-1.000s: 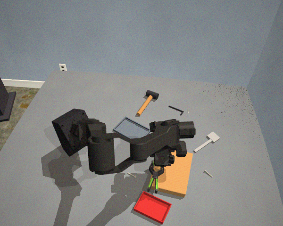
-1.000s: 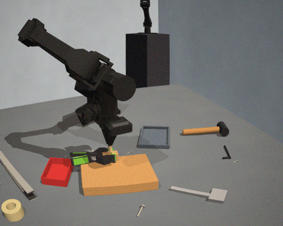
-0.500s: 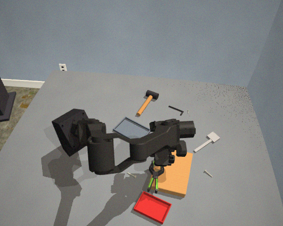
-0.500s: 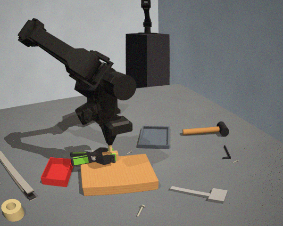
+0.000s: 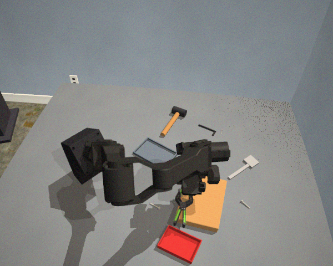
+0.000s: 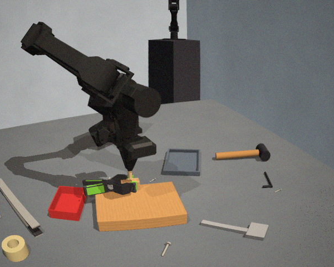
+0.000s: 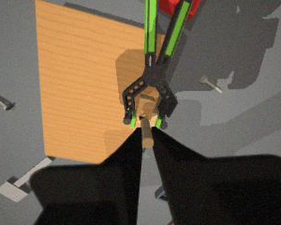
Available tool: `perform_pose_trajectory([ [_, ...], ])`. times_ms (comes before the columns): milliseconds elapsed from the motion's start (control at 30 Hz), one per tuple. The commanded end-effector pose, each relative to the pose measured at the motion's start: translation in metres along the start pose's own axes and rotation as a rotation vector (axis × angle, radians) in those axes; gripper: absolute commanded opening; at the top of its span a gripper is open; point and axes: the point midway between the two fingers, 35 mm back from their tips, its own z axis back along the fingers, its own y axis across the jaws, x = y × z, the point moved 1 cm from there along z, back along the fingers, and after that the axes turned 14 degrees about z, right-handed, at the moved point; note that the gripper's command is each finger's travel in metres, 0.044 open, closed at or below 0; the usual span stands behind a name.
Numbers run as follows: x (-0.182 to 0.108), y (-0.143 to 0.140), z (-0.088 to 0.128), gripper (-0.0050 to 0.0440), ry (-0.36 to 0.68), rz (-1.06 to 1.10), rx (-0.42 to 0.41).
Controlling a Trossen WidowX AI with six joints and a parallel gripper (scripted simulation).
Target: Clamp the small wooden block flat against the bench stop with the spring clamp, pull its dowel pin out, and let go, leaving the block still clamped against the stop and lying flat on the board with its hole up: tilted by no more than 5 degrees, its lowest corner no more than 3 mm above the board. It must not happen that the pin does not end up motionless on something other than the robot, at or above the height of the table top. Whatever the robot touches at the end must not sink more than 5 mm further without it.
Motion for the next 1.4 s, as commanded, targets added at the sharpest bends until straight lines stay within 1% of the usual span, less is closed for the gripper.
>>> perform_pose_trajectory([
  [0, 0.001, 0.000, 0.001, 0.0000, -0.005, -0.005, 0.001],
  [833, 0.001, 0.001, 0.002, 0.0000, 0.000, 0.002, 0.001],
  [1367, 0.011, 0.003, 0.003, 0.0000, 0.006, 0.001, 0.000],
])
